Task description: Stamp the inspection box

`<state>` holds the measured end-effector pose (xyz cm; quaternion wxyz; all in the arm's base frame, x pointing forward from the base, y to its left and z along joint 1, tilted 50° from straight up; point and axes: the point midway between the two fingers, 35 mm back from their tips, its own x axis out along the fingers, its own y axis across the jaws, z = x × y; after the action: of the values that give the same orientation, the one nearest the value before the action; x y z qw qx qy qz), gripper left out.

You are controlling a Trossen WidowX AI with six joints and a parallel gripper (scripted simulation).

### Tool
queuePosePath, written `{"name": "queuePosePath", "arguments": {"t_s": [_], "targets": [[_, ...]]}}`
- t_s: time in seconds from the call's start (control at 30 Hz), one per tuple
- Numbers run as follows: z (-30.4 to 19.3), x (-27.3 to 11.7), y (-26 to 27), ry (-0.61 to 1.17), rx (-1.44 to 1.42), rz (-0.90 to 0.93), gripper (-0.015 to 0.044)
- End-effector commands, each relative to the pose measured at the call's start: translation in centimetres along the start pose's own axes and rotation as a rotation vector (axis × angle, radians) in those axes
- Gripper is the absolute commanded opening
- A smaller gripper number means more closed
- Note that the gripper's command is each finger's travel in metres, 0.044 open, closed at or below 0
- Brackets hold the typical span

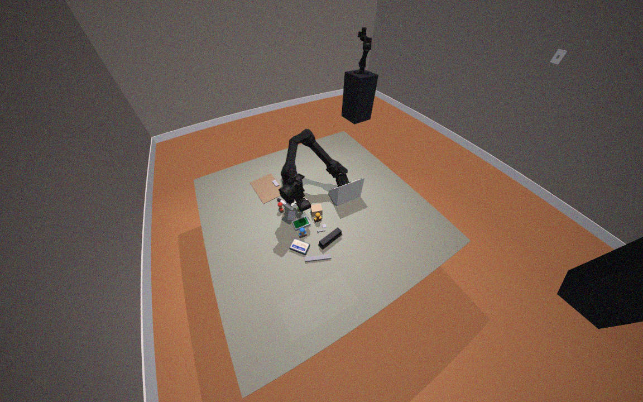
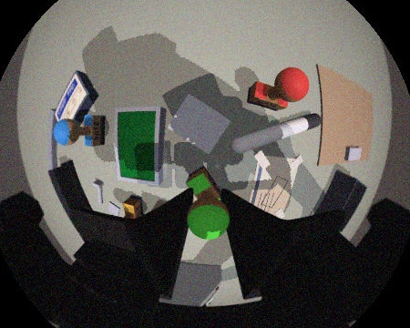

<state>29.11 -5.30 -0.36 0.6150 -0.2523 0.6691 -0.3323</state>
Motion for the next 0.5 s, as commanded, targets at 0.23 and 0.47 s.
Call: {"name": "queuePosePath", "arguments": {"t_s": [0.23,0.47], "targets": [[0.28,-0.74,0.03,-0.005,0.011,0.006,0.0000],[0.27,-1.07,0.04,-0.006,0.011,0.007,0.0000]]}}
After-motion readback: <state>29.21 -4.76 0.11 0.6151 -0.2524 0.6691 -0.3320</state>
